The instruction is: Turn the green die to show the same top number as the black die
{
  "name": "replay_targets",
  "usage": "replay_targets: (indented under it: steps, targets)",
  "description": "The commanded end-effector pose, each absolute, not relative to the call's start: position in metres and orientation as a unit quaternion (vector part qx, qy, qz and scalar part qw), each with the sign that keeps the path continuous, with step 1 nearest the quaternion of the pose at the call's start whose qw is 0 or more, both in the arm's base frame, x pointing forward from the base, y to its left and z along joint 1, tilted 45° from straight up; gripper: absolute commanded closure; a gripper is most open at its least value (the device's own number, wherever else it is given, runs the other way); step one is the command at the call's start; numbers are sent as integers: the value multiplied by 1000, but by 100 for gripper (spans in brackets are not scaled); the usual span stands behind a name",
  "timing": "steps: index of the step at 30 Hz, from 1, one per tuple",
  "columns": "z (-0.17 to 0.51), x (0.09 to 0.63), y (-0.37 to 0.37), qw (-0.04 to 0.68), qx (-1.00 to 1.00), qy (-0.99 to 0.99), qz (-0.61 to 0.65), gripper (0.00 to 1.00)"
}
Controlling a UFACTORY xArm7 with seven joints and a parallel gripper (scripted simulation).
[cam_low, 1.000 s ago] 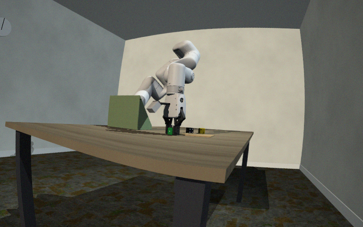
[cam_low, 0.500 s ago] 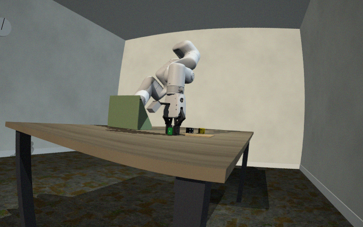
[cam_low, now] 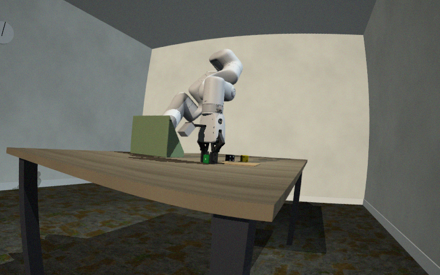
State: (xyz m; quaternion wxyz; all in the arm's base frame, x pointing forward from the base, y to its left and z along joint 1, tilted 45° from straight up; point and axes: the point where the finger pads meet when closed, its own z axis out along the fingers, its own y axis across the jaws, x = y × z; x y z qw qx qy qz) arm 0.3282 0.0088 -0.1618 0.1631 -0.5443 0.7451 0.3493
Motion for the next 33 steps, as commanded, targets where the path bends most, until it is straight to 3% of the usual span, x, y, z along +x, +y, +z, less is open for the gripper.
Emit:
replay_targets:
  steps: [1,2,33]
  targets:
    - [-161,329,7,164,-544,746,347,53]
    - [-161,329,7,164,-544,746,347,73]
    - [-161,329,7,164,-544,746,347,73]
